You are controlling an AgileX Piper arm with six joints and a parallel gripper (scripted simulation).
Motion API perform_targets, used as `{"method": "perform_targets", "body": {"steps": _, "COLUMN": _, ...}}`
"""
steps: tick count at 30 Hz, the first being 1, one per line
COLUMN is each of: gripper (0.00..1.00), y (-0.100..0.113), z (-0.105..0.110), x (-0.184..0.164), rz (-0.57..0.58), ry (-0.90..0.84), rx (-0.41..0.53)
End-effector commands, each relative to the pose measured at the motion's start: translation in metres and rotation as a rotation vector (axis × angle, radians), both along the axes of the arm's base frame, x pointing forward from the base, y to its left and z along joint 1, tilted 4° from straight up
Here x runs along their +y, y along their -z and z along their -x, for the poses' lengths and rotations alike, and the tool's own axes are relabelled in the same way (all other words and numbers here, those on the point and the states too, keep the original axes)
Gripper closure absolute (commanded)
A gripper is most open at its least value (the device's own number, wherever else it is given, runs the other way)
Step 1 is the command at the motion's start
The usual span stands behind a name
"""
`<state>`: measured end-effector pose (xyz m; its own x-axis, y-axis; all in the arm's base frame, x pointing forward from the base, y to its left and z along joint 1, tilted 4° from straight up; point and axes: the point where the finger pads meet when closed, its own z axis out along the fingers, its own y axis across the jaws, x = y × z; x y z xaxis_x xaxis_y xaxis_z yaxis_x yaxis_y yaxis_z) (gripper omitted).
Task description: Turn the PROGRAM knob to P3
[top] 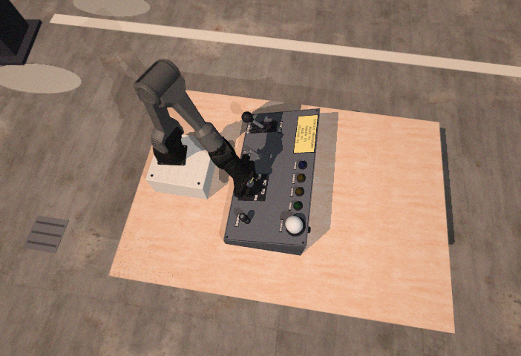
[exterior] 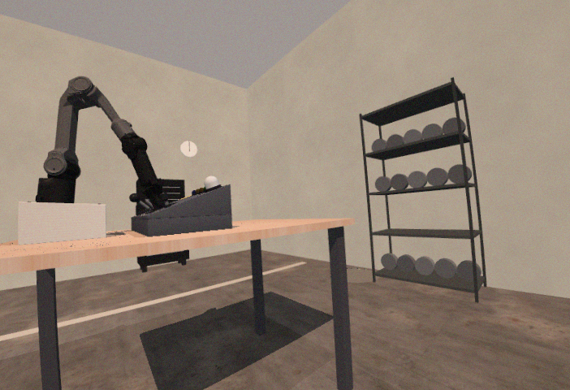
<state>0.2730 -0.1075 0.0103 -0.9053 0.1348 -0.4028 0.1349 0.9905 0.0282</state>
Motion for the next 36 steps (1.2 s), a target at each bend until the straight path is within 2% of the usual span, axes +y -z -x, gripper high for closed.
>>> {"method": "perform_targets", "body": {"steps": 1, "gripper": 0.06, "y": 0.0001, "z": 0.0, "x": 0.0001, "rz": 0.0, "ry": 0.0, "rx": 0.0}}
{"method": "perform_targets", "body": {"steps": 31, "gripper": 0.06, "y": 0.0001, "z": 0.0, "x": 0.0001, "rz": 0.0, "ry": 0.0, "rx": 0.0}}
{"method": "perform_targets", "body": {"steps": 32, "gripper": 1.0, "y": 0.0001, "z": 0.0, "x": 0.0001, "rz": 0.0, "ry": 0.0, "rx": 0.0}}
{"method": "perform_targets", "body": {"steps": 36, "gripper": 1.0, "y": 0.0001, "z": 0.0, "x": 0.0001, "rz": 0.0, "ry": 0.0, "rx": 0.0}}
